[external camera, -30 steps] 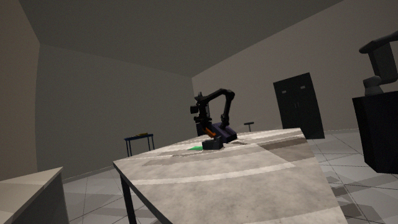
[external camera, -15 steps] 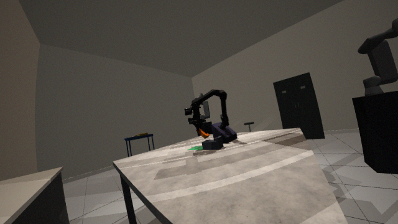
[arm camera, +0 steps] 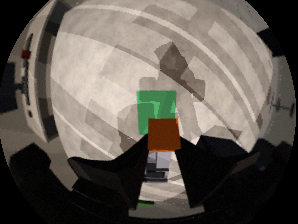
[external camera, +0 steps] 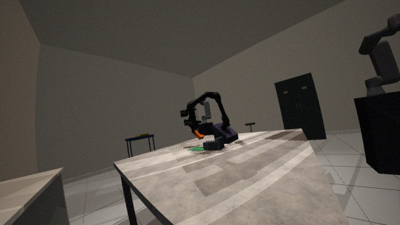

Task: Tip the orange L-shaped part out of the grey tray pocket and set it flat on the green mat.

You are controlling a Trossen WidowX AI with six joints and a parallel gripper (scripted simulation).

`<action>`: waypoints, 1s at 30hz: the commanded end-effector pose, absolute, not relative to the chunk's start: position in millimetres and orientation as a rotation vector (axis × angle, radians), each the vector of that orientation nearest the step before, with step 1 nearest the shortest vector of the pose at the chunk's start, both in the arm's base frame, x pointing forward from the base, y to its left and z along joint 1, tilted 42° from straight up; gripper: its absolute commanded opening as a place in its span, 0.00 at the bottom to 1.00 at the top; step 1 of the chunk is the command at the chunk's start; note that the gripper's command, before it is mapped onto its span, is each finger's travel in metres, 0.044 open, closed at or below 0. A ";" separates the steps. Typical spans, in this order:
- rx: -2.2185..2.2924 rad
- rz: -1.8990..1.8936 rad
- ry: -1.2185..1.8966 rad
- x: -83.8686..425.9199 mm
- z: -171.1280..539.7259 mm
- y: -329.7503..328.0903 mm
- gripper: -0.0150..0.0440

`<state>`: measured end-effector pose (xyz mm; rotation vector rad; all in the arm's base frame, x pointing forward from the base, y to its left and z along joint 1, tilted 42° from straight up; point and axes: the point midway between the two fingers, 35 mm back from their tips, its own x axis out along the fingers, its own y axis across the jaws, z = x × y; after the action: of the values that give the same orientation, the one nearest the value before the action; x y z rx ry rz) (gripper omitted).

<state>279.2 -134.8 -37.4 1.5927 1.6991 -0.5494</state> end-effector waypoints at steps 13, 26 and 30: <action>1.586 -0.547 1.703 280.8 -52.7 -127.7 0.25; 1.587 -0.547 1.703 281.5 -67.8 -114.2 0.25; 1.587 -0.546 1.703 281.7 -72.4 -110.0 0.25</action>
<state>283.5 -115.3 -67.5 1.5762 1.6937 -0.5444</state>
